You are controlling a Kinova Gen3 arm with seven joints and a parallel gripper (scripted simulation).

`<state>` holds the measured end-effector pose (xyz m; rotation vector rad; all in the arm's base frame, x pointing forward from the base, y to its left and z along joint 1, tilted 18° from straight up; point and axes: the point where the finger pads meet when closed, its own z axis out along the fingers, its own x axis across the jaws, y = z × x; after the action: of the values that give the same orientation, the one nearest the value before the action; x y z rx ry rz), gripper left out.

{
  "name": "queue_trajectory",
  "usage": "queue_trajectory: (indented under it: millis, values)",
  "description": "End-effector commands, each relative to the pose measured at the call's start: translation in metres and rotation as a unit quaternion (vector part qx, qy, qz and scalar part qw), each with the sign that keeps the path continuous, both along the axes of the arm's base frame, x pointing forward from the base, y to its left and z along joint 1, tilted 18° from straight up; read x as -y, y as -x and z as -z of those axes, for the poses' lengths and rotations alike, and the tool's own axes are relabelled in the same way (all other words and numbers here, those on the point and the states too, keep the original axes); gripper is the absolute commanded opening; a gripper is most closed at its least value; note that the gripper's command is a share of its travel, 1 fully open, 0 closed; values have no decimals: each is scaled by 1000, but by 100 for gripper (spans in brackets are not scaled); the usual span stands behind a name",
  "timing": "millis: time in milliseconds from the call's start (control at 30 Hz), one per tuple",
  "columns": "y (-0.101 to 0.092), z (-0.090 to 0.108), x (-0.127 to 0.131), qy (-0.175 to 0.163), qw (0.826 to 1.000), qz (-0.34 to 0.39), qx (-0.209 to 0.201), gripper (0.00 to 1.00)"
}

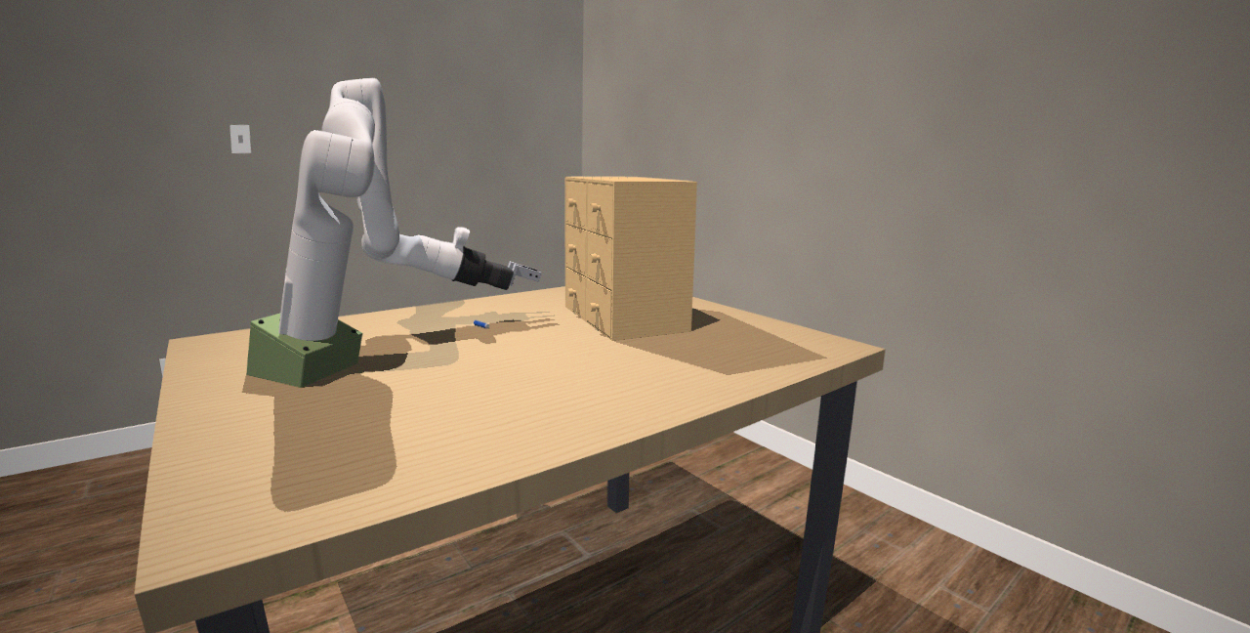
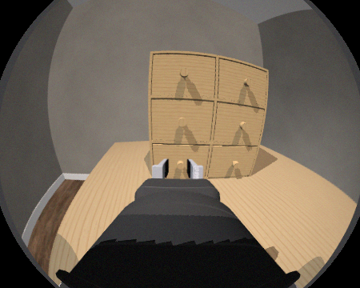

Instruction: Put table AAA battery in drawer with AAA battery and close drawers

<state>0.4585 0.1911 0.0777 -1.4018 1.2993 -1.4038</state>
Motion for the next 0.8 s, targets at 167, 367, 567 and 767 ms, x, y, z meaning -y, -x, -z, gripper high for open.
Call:
queue_trajectory:
  millis: [167,367,567,767]
  values:
    - [3,-2,-21,-6,1000,-3,1,67]
    - [5,-2,-34,-6,1000,-3,1,67]
    - [6,-3,-42,-6,1000,-3,1,67]
    - [7,-3,-52,-6,1000,-3,1,67]
